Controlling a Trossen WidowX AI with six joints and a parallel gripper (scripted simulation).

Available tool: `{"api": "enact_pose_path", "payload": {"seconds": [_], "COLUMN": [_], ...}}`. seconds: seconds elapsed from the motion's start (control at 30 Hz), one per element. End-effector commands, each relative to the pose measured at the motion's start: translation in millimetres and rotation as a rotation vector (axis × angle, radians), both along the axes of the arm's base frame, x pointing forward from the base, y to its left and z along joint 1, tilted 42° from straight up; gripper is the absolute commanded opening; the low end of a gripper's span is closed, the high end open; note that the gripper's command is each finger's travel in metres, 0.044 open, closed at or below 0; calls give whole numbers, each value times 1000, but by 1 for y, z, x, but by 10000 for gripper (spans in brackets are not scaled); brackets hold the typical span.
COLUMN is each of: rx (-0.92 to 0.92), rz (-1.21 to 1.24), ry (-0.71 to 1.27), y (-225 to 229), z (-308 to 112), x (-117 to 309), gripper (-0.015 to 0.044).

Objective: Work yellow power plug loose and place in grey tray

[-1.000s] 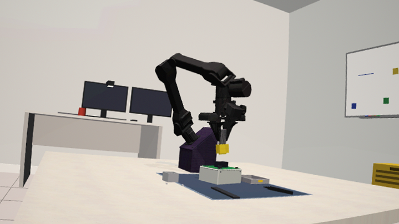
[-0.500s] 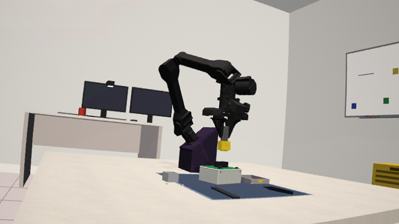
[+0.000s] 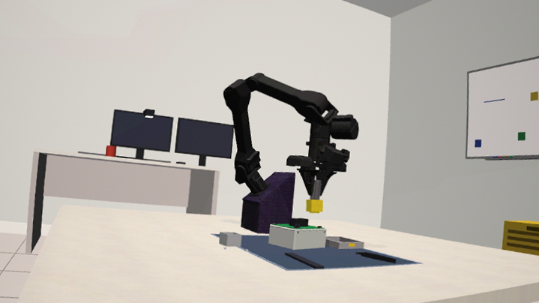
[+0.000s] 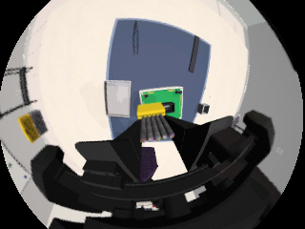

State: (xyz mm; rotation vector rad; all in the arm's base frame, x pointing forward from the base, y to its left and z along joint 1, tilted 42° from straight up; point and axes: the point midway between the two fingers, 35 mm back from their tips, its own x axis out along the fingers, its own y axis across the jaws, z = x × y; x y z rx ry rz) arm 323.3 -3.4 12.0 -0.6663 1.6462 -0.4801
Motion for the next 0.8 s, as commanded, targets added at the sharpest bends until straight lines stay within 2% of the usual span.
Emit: {"api": "enact_pose_path", "payload": {"seconds": [0.0, 0.77], "rx": [6, 10], "rz": [2, 2], "ry": [-8, -9], "y": [13, 70], "z": [-11, -61], "x": [2, 7], "gripper": [0, 0]}}
